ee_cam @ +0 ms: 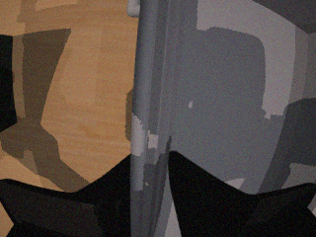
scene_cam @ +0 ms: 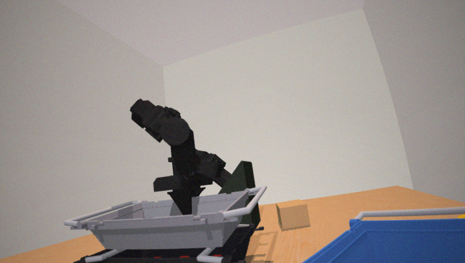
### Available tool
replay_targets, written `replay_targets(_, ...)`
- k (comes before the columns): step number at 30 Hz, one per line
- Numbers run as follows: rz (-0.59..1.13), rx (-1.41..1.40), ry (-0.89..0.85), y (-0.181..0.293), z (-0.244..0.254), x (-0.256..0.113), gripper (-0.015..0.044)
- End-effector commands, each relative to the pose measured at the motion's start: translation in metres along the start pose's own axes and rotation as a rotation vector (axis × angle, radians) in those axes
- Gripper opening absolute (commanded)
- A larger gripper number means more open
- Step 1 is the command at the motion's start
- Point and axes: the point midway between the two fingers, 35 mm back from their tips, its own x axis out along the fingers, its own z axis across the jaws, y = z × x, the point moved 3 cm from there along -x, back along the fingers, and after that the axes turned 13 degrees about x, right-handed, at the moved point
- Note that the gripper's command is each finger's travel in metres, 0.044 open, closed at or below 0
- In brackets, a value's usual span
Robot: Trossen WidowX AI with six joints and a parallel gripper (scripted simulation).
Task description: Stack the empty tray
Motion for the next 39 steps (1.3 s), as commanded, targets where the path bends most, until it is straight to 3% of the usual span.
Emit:
replay_targets(1, 0.005, -0.001, -0.019, 0.0024, 0.0029, 0.0080, 0.0000)
replay_targets(19, 0.005, -0.001, -0.019, 0.0024, 0.0029, 0.0080, 0.0000)
replay_targets(39, 0.005, -0.001, -0.019, 0.0024, 0.0029, 0.0080, 0.0293)
